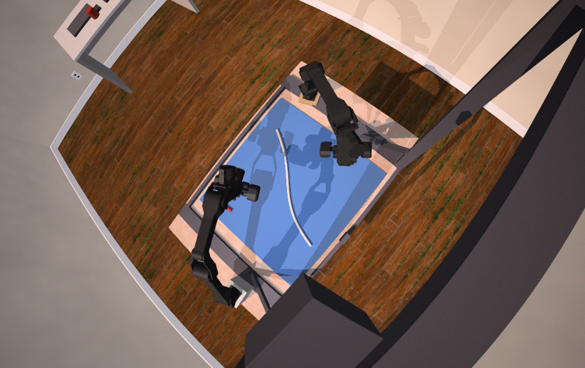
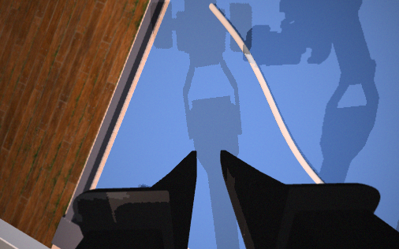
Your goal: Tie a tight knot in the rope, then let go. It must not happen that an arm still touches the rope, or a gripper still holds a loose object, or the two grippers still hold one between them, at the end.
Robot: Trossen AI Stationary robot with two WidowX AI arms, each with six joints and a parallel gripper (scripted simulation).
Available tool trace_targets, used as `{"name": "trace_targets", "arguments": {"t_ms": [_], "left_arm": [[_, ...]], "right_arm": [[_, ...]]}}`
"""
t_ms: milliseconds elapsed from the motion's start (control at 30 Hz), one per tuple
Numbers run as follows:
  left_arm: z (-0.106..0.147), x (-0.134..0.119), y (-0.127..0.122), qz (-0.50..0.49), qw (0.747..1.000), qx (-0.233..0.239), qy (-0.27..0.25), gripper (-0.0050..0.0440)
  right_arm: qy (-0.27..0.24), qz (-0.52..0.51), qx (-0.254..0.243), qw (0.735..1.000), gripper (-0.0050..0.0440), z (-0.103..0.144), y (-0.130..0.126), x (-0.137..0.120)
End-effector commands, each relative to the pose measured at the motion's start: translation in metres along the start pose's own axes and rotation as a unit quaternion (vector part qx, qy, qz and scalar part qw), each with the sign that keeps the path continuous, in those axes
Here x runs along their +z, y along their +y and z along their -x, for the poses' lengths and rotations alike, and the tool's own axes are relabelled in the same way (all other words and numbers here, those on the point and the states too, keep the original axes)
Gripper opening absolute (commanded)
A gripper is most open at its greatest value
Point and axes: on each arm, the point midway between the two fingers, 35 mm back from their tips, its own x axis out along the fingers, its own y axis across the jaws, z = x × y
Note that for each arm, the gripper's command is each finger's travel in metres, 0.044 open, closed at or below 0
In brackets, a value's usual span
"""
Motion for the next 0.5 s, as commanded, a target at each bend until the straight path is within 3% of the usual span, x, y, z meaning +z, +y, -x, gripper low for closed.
{"name": "trace_targets", "arguments": {"t_ms": [0,467], "left_arm": [[0.028,-0.001,0.028,0.047,0.999,0.000,-0.011,0.0100],[0.040,-0.037,0.078,0.150,0.988,-0.010,0.044,0.0100]], "right_arm": [[0.001,0.024,-0.004,1.000,0.0100,0.015,0.000,-0.005],[0.050,0.086,-0.035,0.994,0.0100,0.023,-0.006,-0.030]]}}
